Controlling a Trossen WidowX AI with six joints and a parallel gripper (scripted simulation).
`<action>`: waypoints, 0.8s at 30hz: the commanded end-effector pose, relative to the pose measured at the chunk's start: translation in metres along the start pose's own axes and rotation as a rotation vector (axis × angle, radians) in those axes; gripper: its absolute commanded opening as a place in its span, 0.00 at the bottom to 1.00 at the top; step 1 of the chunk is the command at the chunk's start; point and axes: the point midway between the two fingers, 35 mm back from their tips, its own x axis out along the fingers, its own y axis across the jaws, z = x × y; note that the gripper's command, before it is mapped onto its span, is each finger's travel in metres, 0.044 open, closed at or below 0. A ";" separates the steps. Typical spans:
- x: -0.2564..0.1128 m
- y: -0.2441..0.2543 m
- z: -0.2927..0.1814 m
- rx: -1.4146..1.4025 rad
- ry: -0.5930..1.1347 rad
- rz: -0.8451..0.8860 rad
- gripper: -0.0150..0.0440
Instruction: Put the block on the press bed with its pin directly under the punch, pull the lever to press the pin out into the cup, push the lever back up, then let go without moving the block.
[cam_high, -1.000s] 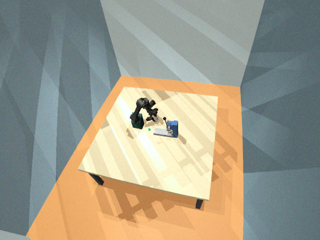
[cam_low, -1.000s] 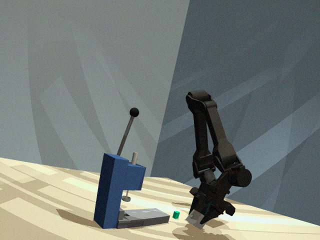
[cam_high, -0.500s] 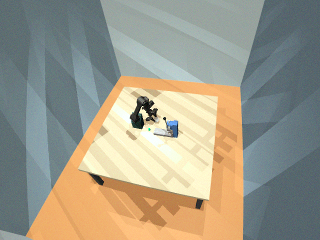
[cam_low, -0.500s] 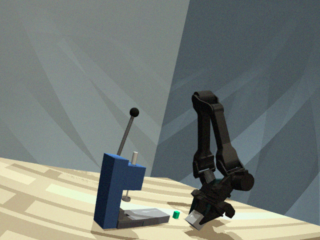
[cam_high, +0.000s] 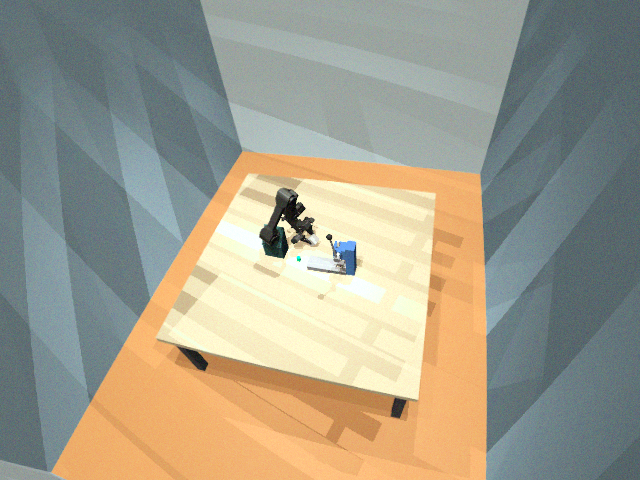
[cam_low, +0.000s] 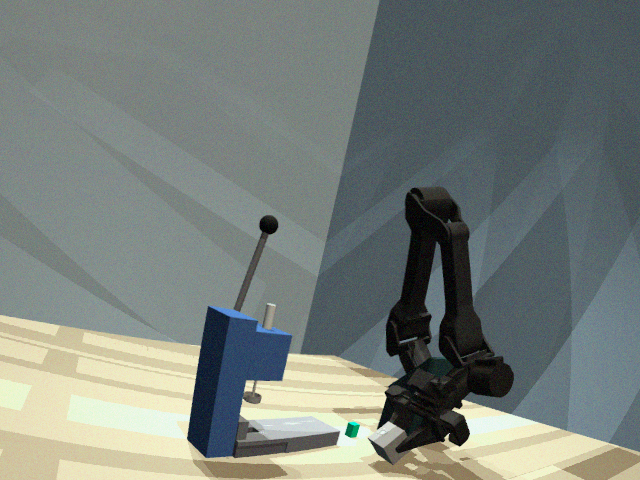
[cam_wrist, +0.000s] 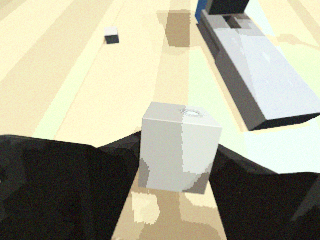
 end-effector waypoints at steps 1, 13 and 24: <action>0.002 -0.001 -0.003 -0.003 -0.070 -0.002 0.25; 0.008 -0.001 -0.009 -0.004 -0.204 -0.001 0.25; 0.008 -0.002 -0.009 -0.003 -0.225 -0.001 0.25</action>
